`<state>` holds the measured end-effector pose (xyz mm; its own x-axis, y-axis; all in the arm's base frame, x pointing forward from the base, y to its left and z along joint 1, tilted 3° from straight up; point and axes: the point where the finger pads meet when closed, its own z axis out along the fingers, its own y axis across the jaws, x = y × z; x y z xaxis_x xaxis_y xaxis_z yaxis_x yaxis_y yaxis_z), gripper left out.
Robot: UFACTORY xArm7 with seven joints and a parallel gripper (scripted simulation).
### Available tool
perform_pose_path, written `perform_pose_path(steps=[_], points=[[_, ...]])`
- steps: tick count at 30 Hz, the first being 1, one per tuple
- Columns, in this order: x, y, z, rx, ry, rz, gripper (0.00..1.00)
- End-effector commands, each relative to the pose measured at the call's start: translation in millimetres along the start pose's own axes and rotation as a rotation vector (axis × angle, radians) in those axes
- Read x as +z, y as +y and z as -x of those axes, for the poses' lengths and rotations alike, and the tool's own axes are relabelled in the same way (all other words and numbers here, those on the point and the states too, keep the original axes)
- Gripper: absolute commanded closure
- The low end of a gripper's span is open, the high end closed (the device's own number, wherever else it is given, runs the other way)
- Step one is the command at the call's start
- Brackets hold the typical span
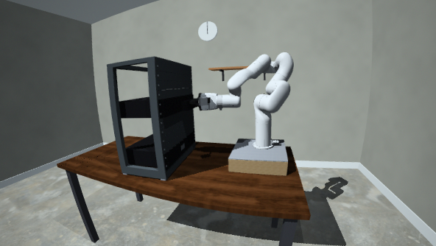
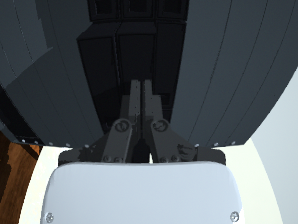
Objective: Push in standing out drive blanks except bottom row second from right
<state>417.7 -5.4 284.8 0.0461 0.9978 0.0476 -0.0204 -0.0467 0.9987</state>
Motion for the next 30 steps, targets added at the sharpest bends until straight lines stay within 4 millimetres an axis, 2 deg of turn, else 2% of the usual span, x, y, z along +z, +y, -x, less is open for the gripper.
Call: perform_pose_path(steps=[1,30], points=[[1,2,0,0.0,0.0,0.003,1.0],[21,2,0,0.0,0.0,0.003,1.0]])
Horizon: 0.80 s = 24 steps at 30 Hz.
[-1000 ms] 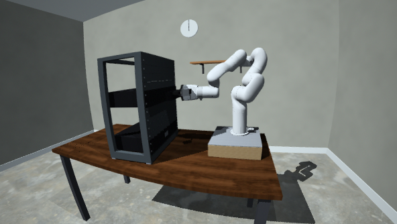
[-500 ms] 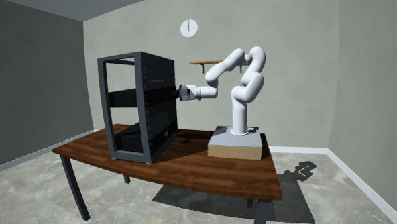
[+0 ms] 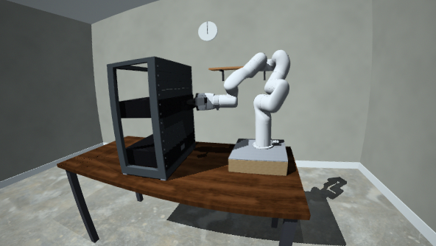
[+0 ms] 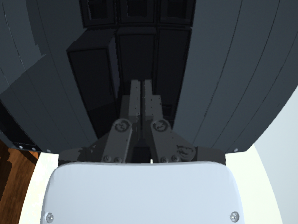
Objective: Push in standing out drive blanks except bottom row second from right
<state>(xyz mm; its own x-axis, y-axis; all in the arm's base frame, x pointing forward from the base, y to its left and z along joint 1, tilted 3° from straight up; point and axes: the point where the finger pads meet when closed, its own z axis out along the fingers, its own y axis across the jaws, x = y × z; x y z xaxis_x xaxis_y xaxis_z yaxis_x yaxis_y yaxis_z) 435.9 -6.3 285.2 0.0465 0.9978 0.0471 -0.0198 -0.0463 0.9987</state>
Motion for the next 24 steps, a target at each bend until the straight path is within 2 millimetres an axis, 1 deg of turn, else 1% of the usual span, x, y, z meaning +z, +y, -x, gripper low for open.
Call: perform_pose_path(steps=[1,24], points=[[2.5,1.7,-0.1,0.0,0.0,0.004,1.0],[5.5,1.8,-0.2,0.0,0.0,0.004,1.0]])
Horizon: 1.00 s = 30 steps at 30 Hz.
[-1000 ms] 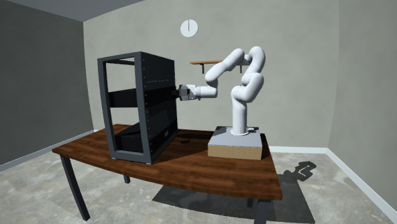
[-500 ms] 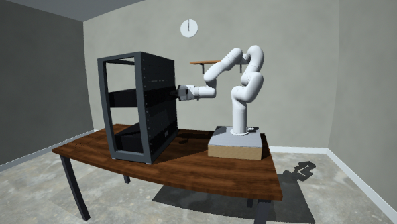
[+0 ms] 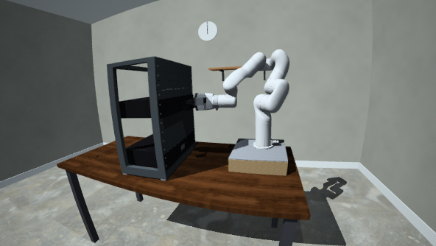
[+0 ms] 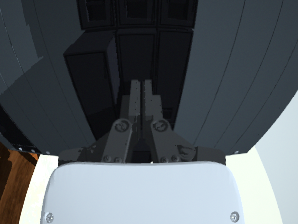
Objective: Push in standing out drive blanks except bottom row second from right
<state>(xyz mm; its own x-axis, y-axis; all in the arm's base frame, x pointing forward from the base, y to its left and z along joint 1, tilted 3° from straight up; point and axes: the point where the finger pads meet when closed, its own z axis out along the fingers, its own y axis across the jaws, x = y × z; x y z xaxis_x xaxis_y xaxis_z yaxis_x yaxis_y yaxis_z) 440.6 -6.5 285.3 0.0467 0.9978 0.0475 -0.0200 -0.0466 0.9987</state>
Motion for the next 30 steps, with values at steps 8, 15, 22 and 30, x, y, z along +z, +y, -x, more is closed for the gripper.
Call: perform_pose_path(steps=[8,15,22,30], points=[[3.5,1.8,-0.2,0.0,0.0,0.004,1.0],[3.8,1.8,-0.2,0.0,0.0,0.004,1.0],[4.9,1.8,-0.3,0.0,0.0,0.004,1.0],[6.7,1.9,-0.3,0.0,0.0,0.004,1.0]])
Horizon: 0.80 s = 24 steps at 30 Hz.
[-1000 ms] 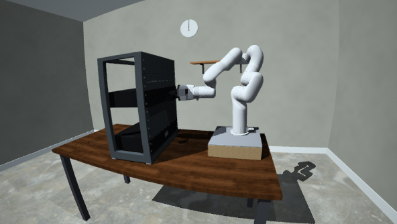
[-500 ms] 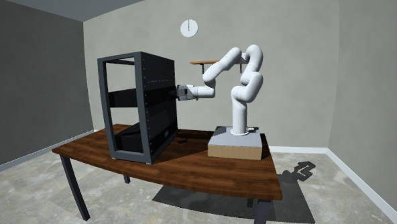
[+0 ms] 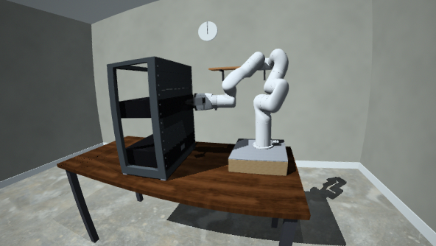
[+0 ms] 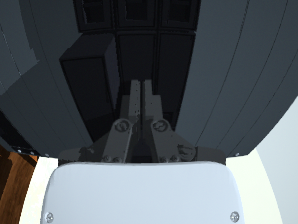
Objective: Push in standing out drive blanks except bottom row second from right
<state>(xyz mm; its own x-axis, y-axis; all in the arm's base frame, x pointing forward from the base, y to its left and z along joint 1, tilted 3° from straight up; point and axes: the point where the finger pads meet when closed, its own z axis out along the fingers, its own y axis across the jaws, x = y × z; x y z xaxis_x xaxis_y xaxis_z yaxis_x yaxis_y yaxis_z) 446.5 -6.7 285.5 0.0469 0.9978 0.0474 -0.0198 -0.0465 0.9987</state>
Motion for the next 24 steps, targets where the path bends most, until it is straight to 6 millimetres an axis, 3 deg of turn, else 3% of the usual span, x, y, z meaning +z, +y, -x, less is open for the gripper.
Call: perform_pose_path(steps=[1,24], points=[[0.9,1.8,-0.3,0.0,0.001,0.004,1.0],[4.0,1.9,-0.3,0.0,0.001,0.004,1.0]])
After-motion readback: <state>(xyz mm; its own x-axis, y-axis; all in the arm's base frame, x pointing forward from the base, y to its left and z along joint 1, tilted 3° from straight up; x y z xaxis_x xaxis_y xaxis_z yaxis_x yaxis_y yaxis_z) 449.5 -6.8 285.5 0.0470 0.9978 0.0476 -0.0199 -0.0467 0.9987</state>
